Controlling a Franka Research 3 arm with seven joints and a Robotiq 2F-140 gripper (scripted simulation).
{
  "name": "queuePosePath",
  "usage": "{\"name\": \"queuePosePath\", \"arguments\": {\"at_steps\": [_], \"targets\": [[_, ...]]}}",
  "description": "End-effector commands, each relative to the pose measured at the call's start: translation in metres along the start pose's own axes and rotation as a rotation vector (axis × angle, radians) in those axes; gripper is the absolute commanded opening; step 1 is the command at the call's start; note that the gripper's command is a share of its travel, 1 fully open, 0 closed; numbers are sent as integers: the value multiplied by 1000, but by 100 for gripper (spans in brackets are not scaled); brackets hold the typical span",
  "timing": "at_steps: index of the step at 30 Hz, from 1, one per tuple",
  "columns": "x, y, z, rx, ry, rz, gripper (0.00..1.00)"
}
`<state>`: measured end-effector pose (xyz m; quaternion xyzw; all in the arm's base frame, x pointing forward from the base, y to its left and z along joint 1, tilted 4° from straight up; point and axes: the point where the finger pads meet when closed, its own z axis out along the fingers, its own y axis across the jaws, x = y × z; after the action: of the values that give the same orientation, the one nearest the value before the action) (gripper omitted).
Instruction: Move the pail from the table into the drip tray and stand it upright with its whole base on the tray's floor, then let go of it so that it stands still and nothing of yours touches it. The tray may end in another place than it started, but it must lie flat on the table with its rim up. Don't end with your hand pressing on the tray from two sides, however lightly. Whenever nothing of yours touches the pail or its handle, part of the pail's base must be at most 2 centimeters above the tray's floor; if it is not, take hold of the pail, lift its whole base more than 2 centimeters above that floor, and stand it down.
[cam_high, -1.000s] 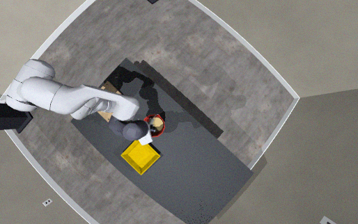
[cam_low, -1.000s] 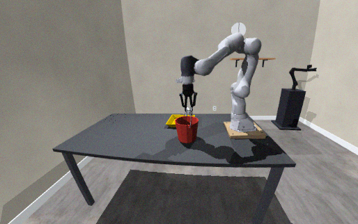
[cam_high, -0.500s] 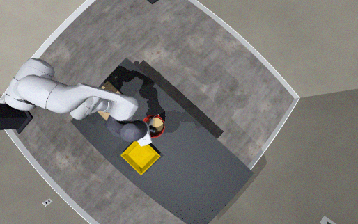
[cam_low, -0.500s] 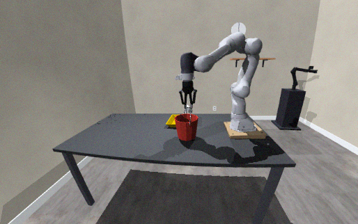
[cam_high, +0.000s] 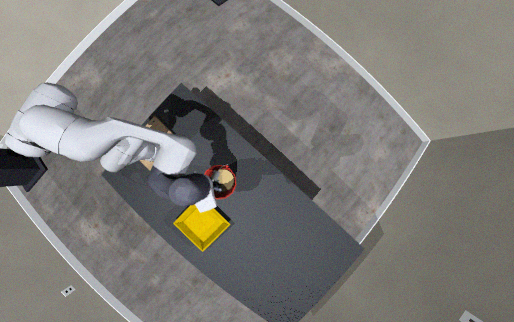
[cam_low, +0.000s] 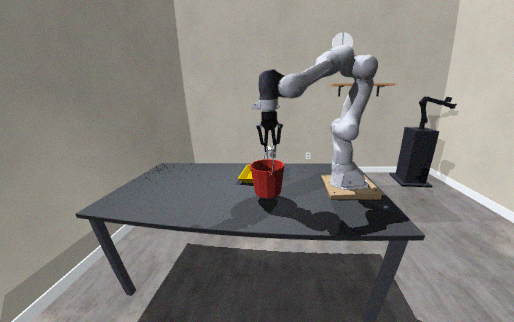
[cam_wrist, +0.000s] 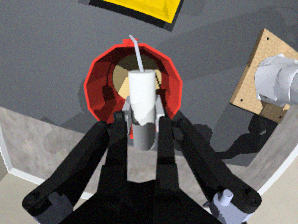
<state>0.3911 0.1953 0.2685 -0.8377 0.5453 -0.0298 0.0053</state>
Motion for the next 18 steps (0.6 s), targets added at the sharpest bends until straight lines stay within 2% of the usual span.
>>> {"name": "queuePosePath", "arguments": {"at_steps": [1,18], "targets": [[-1,-1,-12,6,-3,-2,0],[-1,-1,-32,6,-3,-2,0]]}}
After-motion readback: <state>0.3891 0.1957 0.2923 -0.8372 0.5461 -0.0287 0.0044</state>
